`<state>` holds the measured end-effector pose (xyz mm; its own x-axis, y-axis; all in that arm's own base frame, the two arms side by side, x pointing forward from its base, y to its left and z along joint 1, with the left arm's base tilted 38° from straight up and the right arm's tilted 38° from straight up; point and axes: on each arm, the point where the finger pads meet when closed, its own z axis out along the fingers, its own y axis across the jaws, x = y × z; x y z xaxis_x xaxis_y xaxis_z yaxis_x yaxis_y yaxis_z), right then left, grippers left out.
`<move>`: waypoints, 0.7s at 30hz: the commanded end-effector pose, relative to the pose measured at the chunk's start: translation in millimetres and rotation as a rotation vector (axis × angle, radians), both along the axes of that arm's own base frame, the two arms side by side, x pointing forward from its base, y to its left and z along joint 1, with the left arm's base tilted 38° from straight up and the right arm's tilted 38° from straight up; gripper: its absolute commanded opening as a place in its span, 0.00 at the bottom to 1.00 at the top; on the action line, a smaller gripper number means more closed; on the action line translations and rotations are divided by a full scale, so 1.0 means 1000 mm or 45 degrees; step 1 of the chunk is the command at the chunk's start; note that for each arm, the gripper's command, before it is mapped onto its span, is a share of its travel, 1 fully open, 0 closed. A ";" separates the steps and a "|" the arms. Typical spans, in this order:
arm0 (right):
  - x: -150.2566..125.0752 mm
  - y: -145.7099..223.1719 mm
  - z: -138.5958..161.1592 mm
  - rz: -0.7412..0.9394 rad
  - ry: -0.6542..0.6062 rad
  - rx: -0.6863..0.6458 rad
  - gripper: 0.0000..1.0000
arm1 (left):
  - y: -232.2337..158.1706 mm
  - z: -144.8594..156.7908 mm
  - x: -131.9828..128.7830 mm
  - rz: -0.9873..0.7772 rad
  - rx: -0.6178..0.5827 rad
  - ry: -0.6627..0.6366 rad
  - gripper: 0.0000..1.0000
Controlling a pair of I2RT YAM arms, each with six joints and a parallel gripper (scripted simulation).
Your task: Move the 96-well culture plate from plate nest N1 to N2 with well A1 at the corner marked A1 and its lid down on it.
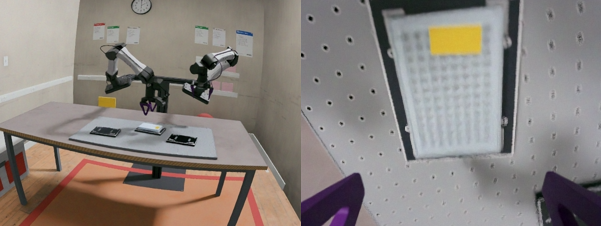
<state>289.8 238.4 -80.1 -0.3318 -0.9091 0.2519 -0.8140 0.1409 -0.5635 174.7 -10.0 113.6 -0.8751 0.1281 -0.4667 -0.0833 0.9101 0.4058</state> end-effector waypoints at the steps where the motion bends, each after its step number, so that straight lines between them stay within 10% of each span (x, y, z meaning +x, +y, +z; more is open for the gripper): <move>1: 0.003 -0.010 0.022 -0.164 -0.103 0.137 1.00 | -0.002 0.002 0.002 -0.005 -0.018 -0.012 1.00; 21: -0.025 -0.072 0.071 -0.695 -0.351 0.425 1.00 | -0.002 0.002 0.002 -0.005 -0.018 -0.012 1.00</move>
<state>264.8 173.8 -17.3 -0.7252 -0.6797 -0.1099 -0.4926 0.6238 -0.6068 174.7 -10.0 113.6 -0.8751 0.1281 -0.4667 -0.0833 0.9101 0.4058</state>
